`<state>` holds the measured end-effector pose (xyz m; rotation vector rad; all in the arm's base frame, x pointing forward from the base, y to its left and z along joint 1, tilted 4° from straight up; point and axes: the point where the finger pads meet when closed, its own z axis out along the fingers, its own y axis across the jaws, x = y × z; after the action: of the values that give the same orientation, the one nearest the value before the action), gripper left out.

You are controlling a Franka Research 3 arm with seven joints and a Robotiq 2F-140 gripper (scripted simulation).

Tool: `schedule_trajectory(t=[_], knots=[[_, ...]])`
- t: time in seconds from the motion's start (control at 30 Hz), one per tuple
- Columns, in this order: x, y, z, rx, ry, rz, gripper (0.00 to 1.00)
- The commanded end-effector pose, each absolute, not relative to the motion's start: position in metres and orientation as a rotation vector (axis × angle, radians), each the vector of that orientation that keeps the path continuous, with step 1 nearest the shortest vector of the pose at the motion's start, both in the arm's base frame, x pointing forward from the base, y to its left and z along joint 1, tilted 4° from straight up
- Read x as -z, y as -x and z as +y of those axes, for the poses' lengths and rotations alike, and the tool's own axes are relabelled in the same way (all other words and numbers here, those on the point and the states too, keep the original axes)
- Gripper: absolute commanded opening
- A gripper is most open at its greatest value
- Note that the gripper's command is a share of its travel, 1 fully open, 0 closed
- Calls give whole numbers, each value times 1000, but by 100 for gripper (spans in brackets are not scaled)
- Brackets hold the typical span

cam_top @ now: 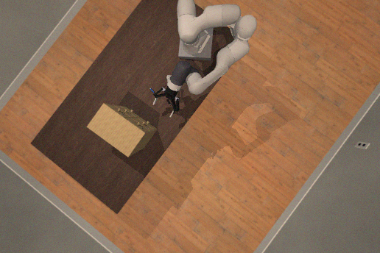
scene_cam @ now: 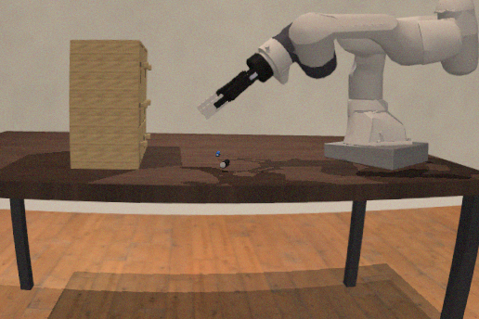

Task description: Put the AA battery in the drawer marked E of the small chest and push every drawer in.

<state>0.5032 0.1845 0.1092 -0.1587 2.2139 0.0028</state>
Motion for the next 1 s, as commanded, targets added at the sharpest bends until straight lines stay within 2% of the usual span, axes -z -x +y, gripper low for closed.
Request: schedule_trajectory(t=[0.0, 0.97], knots=[[-119, -501, 184, 5, 161, 2227, 100], [-143, -479, 183, 20, 166, 2407, 100]])
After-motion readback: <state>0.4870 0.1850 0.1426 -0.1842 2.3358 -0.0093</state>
